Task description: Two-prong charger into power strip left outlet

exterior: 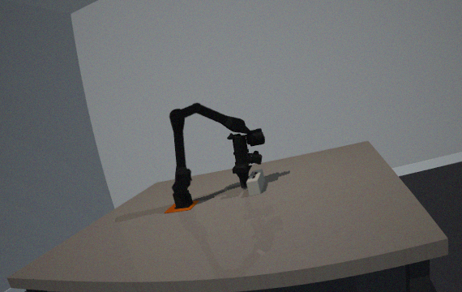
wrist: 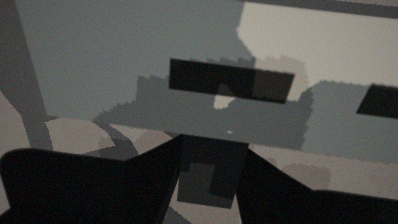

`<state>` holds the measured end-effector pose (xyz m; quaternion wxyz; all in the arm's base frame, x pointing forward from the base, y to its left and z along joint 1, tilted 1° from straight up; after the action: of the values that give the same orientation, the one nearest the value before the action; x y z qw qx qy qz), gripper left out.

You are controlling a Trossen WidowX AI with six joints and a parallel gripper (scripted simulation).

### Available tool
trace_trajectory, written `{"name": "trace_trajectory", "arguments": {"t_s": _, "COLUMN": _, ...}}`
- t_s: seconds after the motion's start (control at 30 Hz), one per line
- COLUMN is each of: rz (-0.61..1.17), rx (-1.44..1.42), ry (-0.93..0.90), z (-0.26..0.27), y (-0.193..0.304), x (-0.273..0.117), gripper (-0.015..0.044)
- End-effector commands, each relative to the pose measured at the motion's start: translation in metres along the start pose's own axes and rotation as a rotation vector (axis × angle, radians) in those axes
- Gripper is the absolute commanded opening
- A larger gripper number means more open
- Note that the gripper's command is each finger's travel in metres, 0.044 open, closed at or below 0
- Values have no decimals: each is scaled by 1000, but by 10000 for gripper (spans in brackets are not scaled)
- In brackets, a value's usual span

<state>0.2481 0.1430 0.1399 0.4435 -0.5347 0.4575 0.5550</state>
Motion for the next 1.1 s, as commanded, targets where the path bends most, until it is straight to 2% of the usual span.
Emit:
{"name": "trace_trajectory", "arguments": {"t_s": 0.0, "rz": -20, "rx": 2, "ry": -1, "z": 0, "y": -6, "x": 0, "gripper": 0}}
{"name": "trace_trajectory", "arguments": {"t_s": 0.53, "rz": 2, "rx": 0, "ry": 1, "z": 0, "y": 0, "x": 0, "gripper": 0}}
{"name": "trace_trajectory", "arguments": {"t_s": 1.07, "rz": 2, "rx": 0, "ry": 1, "z": 0, "y": 0, "x": 0, "gripper": 420}}
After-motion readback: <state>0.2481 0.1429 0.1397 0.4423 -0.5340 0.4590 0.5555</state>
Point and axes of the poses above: the point midway between the two fingers, 35 mm back from their tips, its own x axis out along the fingers, its own z axis across the jaws, y = z × x, the point moved 8 cm from there along -x, back along the fingers, and after that the axes turned 6 degrees about -x, right-handed, at the moved point
